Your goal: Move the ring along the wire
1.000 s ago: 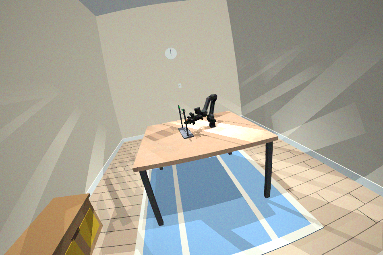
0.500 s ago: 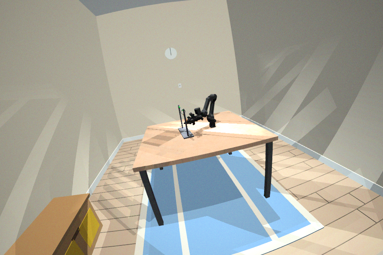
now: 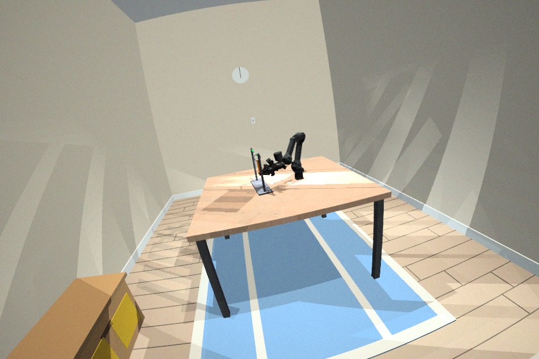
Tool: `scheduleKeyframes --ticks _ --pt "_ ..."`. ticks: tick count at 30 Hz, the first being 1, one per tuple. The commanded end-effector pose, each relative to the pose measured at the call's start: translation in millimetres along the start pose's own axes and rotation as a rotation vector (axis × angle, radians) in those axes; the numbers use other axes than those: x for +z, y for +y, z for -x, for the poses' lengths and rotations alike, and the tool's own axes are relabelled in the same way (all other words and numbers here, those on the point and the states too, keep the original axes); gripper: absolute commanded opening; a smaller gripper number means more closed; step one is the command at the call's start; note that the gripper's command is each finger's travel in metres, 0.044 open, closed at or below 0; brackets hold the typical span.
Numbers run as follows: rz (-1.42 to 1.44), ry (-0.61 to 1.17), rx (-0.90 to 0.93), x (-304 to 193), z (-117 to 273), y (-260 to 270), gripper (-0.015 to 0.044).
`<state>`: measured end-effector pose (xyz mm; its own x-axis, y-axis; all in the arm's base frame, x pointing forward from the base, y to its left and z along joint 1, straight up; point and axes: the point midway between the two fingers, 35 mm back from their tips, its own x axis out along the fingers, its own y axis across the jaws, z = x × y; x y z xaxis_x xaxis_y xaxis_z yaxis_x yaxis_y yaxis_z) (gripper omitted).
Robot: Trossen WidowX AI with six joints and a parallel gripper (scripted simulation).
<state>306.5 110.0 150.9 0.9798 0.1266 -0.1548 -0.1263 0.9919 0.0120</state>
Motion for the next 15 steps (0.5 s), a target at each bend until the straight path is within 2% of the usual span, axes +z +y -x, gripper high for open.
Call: scheduleKeyframes --ticks 1,15 --pt "-0.001 0.0 -0.003 1 4 0 0.016" --pt "-0.003 0.002 -0.005 2 32 1 0.016"
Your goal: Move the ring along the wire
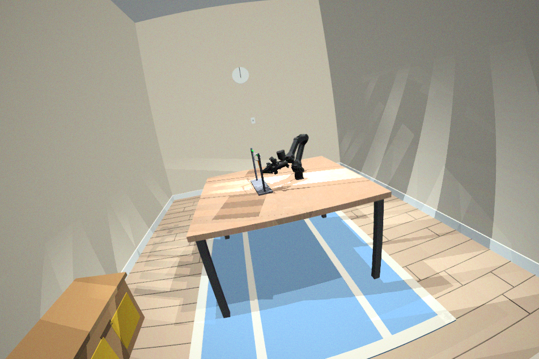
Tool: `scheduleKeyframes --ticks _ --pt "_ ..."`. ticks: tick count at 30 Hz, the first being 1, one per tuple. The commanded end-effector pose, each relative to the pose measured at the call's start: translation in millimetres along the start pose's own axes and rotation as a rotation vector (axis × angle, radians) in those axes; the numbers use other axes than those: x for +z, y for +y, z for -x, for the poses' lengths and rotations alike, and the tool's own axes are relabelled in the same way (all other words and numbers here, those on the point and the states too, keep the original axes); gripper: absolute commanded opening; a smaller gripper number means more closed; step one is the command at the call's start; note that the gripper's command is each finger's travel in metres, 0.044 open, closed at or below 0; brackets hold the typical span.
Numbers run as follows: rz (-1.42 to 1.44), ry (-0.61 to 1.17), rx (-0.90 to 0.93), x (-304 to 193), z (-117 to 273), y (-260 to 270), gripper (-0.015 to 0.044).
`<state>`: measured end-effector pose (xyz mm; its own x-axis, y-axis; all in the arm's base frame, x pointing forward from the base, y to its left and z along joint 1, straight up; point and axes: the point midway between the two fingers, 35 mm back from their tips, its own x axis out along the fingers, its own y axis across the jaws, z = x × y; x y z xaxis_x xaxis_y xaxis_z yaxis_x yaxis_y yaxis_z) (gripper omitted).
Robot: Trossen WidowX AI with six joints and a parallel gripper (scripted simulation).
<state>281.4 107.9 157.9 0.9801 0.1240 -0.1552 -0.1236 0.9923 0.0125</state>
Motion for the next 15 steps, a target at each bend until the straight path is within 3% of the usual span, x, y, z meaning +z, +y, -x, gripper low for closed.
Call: scheduleKeyframes --ticks 1,15 --pt "-0.003 0.002 -0.002 -1 8 0 0.016" --pt "-0.004 0.002 -0.004 -3 23 -2 0.016"
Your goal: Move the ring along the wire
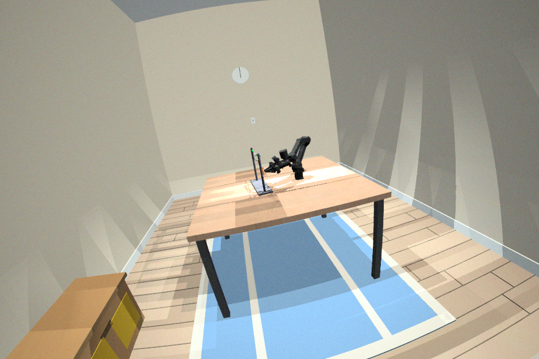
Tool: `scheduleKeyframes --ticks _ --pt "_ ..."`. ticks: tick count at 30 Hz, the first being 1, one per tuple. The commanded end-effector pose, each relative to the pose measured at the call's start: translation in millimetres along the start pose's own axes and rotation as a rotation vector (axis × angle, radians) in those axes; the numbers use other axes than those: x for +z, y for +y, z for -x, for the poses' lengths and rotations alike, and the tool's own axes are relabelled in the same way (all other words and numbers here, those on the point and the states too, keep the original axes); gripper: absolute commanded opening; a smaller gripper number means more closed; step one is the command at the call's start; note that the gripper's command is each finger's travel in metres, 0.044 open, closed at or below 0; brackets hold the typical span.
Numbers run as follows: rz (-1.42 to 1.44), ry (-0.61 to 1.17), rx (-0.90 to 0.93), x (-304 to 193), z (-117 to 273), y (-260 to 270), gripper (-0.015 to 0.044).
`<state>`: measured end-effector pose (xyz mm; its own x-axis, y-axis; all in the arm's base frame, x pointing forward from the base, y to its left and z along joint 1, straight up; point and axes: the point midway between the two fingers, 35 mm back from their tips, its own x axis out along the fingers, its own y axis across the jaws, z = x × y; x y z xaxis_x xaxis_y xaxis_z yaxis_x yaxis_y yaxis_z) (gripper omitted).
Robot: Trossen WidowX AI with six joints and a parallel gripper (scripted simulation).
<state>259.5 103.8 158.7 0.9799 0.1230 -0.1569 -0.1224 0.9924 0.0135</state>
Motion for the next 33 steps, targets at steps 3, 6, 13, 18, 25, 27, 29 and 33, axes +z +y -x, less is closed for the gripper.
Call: scheduleKeyframes --ticks 3,6,13,18,25,27,29,33 --pt "-0.002 0.001 -0.003 -1 1 0 0.016" --pt "-0.002 0.001 -0.003 -1 1 0 0.016" --pt "-0.002 0.001 -0.003 -1 1 0 0.016" --pt "-0.001 0.001 0.001 1 16 1 0.0265" --pt "0.0 0.001 0.002 -2 46 -3 0.044" --pt "0.0 0.001 0.002 -2 46 -3 0.044" --pt "0.0 0.001 0.002 -2 46 -3 0.044" --pt "0.0 0.001 0.002 -2 46 -3 0.044"
